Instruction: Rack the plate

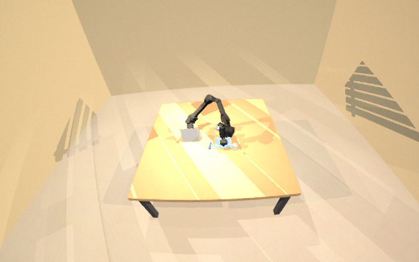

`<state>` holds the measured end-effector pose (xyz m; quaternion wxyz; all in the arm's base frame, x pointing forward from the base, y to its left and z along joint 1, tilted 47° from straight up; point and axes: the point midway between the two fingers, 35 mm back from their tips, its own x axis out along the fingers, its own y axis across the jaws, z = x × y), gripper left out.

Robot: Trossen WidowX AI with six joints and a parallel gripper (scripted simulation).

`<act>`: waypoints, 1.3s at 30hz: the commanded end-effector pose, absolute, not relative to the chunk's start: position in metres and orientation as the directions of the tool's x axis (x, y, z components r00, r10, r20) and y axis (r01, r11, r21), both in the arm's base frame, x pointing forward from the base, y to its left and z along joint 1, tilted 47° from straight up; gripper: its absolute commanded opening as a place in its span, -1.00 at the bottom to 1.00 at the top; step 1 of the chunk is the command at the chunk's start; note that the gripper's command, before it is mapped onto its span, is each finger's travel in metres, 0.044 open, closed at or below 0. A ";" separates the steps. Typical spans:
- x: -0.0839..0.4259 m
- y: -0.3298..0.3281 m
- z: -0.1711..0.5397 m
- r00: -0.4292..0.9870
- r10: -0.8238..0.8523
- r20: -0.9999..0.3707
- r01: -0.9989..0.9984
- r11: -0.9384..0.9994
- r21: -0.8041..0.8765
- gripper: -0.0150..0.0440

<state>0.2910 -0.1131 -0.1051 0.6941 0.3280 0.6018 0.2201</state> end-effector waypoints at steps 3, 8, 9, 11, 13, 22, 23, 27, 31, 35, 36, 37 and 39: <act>0.290 -0.106 -0.109 0.174 0.706 -0.686 0.096 0.681 0.726 0.70; 0.290 -0.106 -0.109 0.174 0.706 -0.686 0.096 0.681 0.726 0.70; 0.290 -0.106 -0.109 0.174 0.706 -0.686 0.096 0.681 0.726 0.70; 0.290 -0.106 -0.109 0.174 0.706 -0.686 0.096 0.681 0.726 0.67; 0.290 -0.106 -0.109 0.174 0.706 -0.686 0.096 0.681 0.726 0.63; 0.290 -0.106 -0.109 0.174 0.706 -0.686 0.096 0.681 0.726 0.36; 0.290 -0.107 -0.109 0.174 0.706 -0.686 0.096 0.681 0.726 0.27; 0.290 -0.122 -0.098 0.174 0.703 -0.689 0.098 0.684 0.723 -0.09; 0.288 -0.140 -0.084 0.174 0.701 -0.692 0.099 0.687 0.720 -0.44; 0.286 -0.156 -0.071 0.174 0.699 -0.693 0.100 0.688 0.719 -0.49; 0.286 -0.160 -0.067 0.174 0.699 -0.693 0.100 0.688 0.719 -0.49; 0.285 -0.163 -0.064 0.174 0.699 -0.694 0.100 0.688 0.719 -0.49; 0.283 -0.171 -0.057 0.174 0.699 -0.694 0.100 0.688 0.718 -0.49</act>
